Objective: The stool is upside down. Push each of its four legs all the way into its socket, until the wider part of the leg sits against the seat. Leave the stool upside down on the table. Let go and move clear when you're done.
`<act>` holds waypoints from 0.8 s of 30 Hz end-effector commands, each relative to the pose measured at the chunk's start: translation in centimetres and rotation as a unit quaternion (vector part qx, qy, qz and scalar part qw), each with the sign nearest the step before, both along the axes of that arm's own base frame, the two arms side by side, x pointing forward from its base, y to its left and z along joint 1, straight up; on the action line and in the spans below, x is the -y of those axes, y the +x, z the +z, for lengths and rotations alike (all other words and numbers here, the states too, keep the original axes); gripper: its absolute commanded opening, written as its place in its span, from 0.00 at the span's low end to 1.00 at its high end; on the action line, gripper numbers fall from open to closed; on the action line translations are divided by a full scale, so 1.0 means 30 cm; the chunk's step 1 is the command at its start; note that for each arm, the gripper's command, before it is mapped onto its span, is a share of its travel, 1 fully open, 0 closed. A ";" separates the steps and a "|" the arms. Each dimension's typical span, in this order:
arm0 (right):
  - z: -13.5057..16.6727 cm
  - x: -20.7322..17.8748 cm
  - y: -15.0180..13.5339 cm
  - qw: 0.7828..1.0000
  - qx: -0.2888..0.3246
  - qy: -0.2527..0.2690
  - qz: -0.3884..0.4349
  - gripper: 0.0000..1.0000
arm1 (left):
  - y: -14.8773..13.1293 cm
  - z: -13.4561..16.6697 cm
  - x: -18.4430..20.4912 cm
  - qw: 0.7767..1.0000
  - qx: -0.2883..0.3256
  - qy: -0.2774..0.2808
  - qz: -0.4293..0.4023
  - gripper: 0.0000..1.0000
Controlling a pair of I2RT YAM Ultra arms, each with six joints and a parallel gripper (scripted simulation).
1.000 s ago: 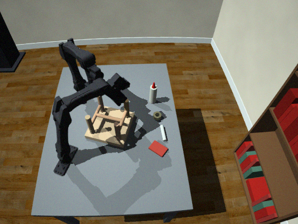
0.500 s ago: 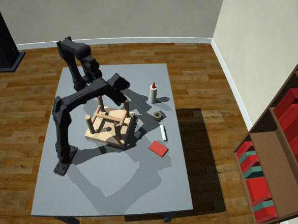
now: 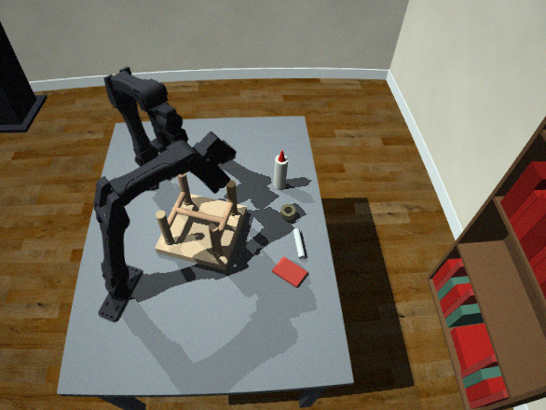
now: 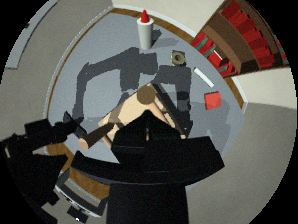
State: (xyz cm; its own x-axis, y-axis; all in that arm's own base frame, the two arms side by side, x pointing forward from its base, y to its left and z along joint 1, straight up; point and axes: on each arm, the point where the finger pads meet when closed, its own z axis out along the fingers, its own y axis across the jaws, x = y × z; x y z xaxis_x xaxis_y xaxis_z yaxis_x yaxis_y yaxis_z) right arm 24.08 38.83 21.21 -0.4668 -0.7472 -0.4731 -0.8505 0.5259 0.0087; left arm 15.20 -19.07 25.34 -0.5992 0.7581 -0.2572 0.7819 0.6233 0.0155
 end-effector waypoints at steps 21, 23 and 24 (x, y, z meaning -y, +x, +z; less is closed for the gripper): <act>0.213 0.070 0.002 0.999 0.029 0.037 -0.014 0.00 | 0.008 0.008 0.052 1.000 0.001 -0.010 -0.014 0.00; 0.204 0.079 0.002 0.999 0.025 0.030 -0.016 0.00 | 0.008 0.014 0.060 1.000 0.005 -0.015 -0.018 0.00; 0.204 0.079 0.002 0.999 0.025 0.030 -0.016 0.00 | 0.008 0.014 0.060 1.000 0.005 -0.015 -0.018 0.00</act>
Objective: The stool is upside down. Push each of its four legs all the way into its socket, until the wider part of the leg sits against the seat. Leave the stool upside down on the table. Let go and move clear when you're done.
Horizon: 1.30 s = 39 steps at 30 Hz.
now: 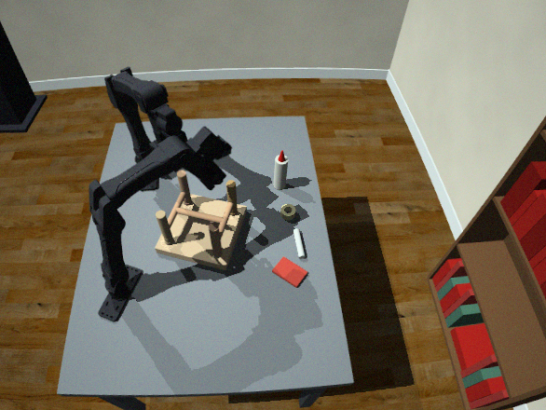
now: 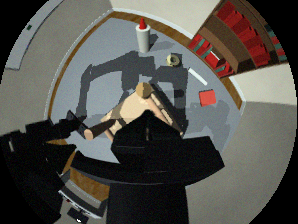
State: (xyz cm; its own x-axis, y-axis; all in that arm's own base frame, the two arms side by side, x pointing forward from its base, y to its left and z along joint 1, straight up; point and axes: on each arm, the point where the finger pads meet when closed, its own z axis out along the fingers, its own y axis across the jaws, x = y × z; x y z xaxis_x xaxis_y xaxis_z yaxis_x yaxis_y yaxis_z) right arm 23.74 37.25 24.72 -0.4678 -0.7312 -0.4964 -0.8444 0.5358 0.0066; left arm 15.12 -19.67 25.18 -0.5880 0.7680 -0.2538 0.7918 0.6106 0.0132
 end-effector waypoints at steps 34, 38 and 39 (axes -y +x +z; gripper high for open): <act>0.015 0.455 0.102 0.981 -0.084 -0.112 -0.135 0.00 | -0.175 0.002 0.556 0.977 0.030 -0.082 -0.197 0.00; 0.010 0.441 0.101 0.981 -0.086 -0.112 -0.132 0.00 | -0.173 0.010 0.549 0.976 0.033 -0.088 -0.195 0.00; -0.017 0.438 0.096 0.979 -0.095 -0.122 -0.131 0.00 | -0.172 -0.008 0.537 0.977 0.031 -0.082 -0.192 0.00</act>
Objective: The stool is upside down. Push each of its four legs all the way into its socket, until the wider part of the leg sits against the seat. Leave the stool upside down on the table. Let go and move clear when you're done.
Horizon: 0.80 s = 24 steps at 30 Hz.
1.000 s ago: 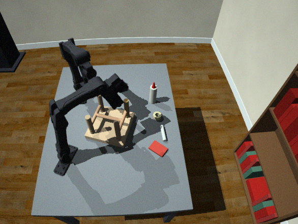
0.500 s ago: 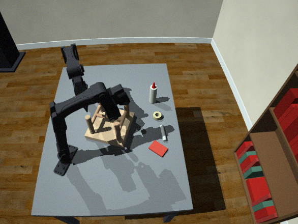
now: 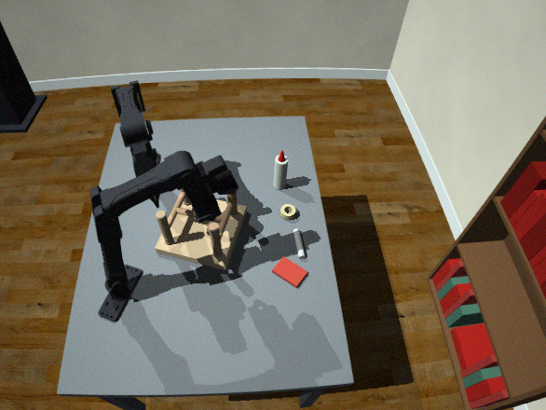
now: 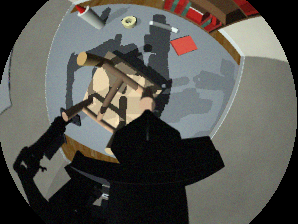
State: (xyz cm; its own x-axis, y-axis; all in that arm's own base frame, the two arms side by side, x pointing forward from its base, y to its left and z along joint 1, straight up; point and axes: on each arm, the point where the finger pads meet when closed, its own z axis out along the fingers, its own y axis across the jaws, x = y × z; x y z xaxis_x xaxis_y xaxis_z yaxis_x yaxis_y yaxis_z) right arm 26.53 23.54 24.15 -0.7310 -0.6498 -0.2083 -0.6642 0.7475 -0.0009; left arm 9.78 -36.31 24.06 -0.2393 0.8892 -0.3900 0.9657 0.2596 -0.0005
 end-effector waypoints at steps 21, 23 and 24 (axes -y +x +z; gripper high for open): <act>0.041 0.000 -0.001 1.000 0.014 0.010 0.002 0.00 | 0.004 -0.058 -0.009 1.000 0.004 -0.016 0.003 0.00; 0.041 0.000 -0.001 1.000 0.014 0.010 0.002 0.00 | 0.006 -0.069 -0.009 1.000 0.005 -0.015 0.004 0.00; 0.041 0.000 -0.001 1.000 0.014 0.010 0.002 0.00 | 0.006 -0.075 -0.009 1.000 0.005 -0.015 0.004 0.00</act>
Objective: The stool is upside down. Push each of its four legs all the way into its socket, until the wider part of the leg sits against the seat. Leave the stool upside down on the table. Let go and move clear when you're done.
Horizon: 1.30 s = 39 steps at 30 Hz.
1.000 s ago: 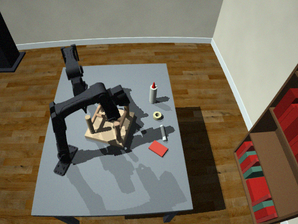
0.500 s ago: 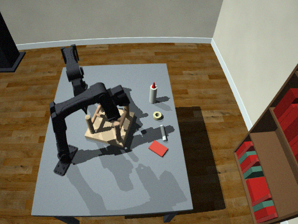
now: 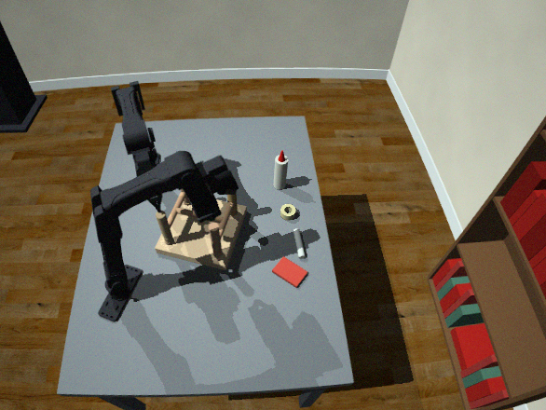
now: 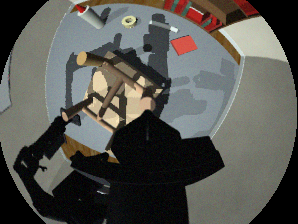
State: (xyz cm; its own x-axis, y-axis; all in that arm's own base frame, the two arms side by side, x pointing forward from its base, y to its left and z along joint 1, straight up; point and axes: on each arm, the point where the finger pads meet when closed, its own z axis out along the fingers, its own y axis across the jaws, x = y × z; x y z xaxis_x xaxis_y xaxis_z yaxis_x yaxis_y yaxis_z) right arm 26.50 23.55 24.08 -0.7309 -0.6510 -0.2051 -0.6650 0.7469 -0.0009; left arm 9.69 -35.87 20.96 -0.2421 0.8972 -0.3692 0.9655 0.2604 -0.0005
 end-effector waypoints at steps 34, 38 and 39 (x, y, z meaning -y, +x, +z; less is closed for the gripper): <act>-0.077 -0.002 -0.009 1.000 0.009 0.012 0.000 0.00 | 0.011 0.053 0.011 0.999 0.010 -0.034 0.004 0.00; -0.077 0.000 -0.012 1.000 0.009 0.012 -0.001 0.00 | -0.001 -0.036 -0.006 1.000 -0.003 0.011 0.000 0.00; -0.077 0.000 -0.012 1.000 0.009 0.012 -0.001 0.00 | -0.001 -0.036 -0.006 1.000 -0.003 0.011 0.000 0.00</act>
